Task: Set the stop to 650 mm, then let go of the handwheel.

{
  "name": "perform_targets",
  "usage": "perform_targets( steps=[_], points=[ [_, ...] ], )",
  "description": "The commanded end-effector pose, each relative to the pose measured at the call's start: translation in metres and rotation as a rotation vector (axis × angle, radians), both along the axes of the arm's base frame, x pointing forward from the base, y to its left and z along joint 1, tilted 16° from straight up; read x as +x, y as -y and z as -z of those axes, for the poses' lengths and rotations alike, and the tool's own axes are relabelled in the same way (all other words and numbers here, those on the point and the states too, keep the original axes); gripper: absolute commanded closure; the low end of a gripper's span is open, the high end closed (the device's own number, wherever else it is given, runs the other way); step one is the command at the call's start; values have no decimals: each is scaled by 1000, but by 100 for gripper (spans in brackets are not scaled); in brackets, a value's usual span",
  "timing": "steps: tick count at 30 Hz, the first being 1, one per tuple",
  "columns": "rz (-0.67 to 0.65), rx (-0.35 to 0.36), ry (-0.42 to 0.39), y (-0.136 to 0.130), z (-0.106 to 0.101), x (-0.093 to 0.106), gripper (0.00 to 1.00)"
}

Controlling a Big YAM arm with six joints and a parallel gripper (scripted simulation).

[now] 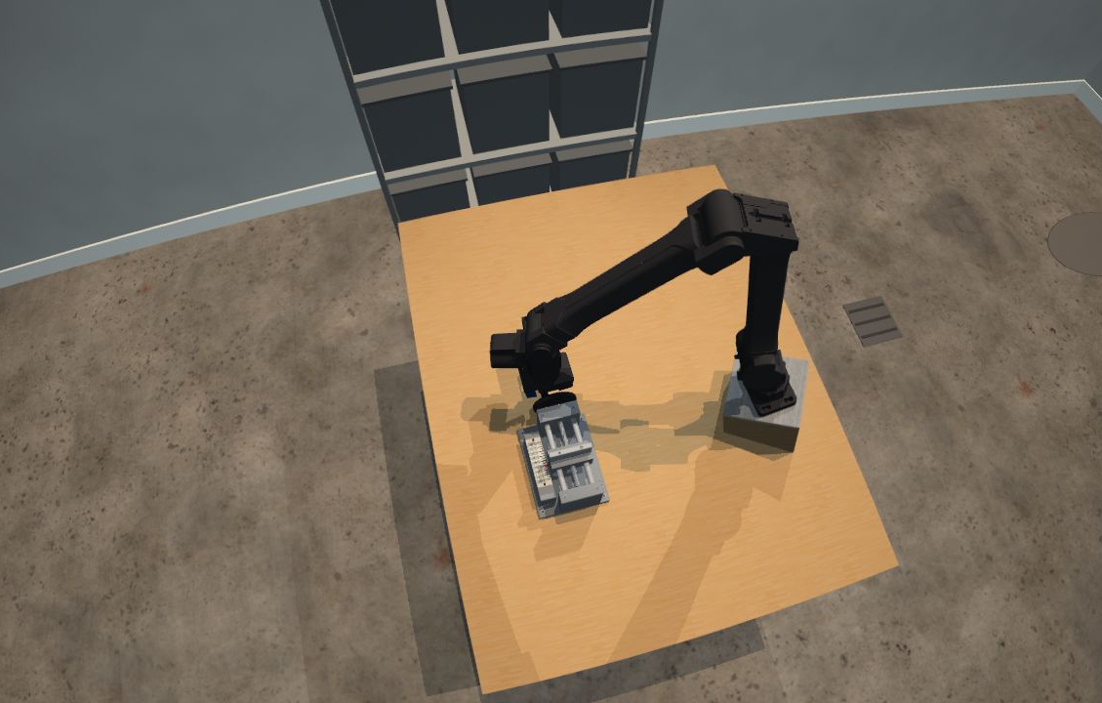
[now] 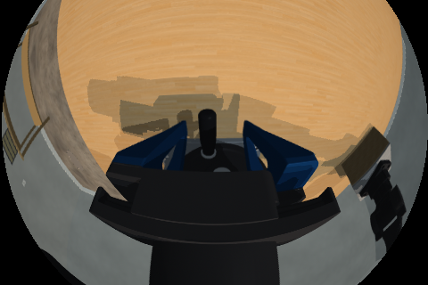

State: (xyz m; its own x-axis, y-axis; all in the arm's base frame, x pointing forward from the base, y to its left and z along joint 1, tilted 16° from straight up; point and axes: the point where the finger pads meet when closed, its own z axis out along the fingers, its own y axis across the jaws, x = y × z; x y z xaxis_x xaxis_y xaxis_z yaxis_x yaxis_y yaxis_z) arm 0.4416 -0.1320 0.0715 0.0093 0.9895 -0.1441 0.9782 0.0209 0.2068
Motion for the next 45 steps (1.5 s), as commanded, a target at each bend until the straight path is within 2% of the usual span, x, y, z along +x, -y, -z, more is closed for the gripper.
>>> perform_targets(
  steps=[1,6,7,8,10,11,16,17,18,24,25,27,28,32,35,36,38,42,44,45],
  points=[
    [-1,-25,99,-5,-77,12,47],
    [-1,-26,102,-12,-122,2,47],
    [-1,-26,102,-12,-123,2,47],
    [-1,-17,65,-12,-106,4,47],
    [-1,-17,65,-12,-106,4,47],
    [-6,-5,13,-15,-83,-14,47],
    [-2,-5,13,-14,-83,-14,47],
    [-2,-15,54,-11,-101,0,47],
    [-2,-17,66,-10,-104,4,47],
    [-2,-18,68,-11,-105,-3,47],
    [-2,-22,85,-12,-116,-1,47],
    [-2,-22,85,-12,-116,-1,47],
    [-3,-25,102,-12,-126,1,47],
    [-2,-25,103,-15,-140,-3,47],
    [-3,-25,100,-16,-140,-4,47],
    [-1,-13,43,-18,-114,-7,47],
    [-1,-17,67,-25,-124,5,47],
    [-2,-13,68,-65,-123,25,47],
    [-2,-13,68,-65,-123,25,47],
    [-2,-12,68,-76,-123,31,47]
  ],
)
